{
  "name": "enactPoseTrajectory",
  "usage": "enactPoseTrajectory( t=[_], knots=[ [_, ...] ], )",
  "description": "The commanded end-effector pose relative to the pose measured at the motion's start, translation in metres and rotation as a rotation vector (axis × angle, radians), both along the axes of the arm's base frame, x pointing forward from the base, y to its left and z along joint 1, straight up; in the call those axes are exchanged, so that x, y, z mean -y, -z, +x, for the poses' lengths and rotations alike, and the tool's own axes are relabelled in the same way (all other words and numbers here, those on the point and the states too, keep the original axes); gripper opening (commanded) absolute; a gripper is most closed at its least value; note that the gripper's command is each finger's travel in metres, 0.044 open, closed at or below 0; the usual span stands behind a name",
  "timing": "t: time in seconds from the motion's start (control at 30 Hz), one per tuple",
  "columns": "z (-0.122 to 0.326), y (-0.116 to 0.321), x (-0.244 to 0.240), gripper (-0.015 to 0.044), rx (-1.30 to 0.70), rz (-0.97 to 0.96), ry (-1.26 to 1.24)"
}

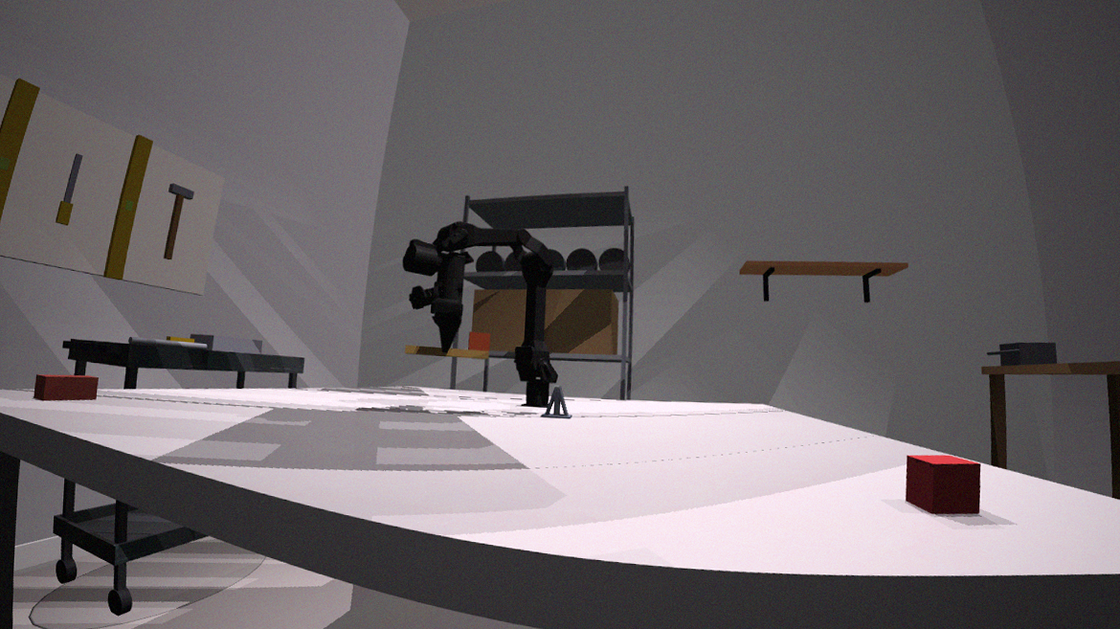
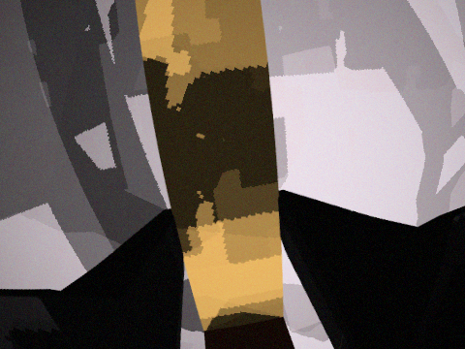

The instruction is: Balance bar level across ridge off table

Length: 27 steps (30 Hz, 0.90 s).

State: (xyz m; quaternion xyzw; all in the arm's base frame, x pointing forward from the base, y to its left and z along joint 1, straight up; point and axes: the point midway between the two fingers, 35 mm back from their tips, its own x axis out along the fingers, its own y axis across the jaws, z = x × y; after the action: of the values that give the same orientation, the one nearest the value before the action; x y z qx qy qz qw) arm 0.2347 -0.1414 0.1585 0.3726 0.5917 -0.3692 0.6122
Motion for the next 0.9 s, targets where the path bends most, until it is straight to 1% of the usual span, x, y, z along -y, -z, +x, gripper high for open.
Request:
enactPoseTrajectory(
  t=[0.0,0.43,0.87],
  knots=[
    [0.004,-0.001,-0.014,0.0,-0.002,-0.002,0.023],
    [0.019,-0.001,-0.063,0.0,0.0,0.006,0.103],
    [0.023,-0.001,-0.114,0.0,0.001,0.013,0.184]
  ],
)
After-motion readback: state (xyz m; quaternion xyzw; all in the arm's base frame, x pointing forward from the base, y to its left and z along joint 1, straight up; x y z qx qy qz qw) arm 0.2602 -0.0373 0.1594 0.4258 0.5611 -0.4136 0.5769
